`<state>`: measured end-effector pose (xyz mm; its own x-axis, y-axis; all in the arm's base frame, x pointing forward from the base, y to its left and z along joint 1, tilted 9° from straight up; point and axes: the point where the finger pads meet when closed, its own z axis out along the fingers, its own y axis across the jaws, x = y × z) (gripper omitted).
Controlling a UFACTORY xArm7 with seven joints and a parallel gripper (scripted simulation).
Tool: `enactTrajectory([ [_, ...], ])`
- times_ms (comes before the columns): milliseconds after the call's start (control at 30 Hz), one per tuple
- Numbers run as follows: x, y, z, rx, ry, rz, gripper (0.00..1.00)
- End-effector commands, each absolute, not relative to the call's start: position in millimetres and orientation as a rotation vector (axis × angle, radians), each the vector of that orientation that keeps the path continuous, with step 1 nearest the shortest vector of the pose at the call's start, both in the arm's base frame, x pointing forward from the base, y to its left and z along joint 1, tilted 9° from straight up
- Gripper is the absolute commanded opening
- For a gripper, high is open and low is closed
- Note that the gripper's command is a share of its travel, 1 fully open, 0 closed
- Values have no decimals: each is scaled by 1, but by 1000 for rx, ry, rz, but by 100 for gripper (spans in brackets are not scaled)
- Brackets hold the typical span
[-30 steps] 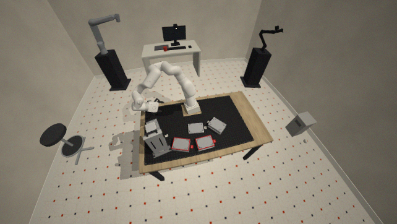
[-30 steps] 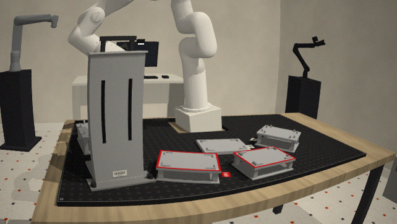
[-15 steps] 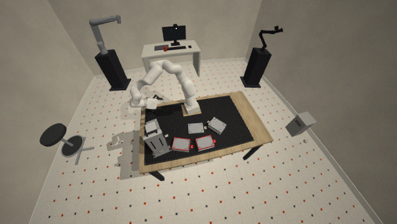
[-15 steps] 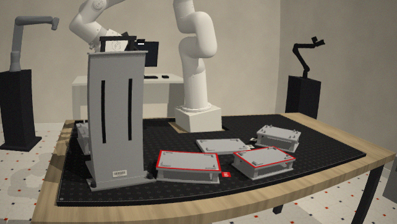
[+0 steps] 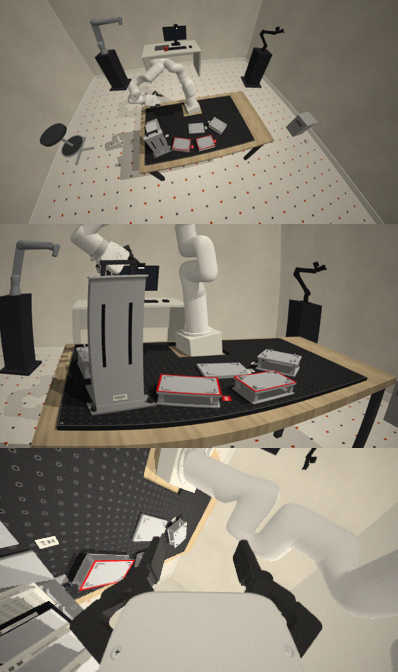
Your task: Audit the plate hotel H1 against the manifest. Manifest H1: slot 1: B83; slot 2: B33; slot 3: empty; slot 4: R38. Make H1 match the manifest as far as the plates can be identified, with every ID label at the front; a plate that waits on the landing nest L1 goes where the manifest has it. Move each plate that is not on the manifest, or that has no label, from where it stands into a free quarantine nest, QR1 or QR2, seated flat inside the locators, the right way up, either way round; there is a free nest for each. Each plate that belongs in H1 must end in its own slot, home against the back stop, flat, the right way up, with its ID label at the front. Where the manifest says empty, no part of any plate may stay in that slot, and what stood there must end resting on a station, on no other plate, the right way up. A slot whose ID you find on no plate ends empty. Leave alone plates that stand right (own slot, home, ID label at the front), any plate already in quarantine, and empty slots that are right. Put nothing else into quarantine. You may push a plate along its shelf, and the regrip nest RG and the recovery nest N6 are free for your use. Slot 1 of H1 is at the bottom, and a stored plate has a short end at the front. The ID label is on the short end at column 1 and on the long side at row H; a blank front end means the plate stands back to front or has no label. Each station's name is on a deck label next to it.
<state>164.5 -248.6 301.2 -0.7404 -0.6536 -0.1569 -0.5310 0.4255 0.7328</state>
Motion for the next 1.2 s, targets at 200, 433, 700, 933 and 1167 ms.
enactTrajectory([
  [200,163,-244,333,1057,-2523,-1207,100],
  [433,162,-241,356,1057,-2523,-1207,100],
  [700,161,-238,375,1057,-2523,-1207,100],
  [933,160,-235,394,1057,-2523,-1207,100],
  [1167,160,-235,394,1057,-2523,-1207,100],
])
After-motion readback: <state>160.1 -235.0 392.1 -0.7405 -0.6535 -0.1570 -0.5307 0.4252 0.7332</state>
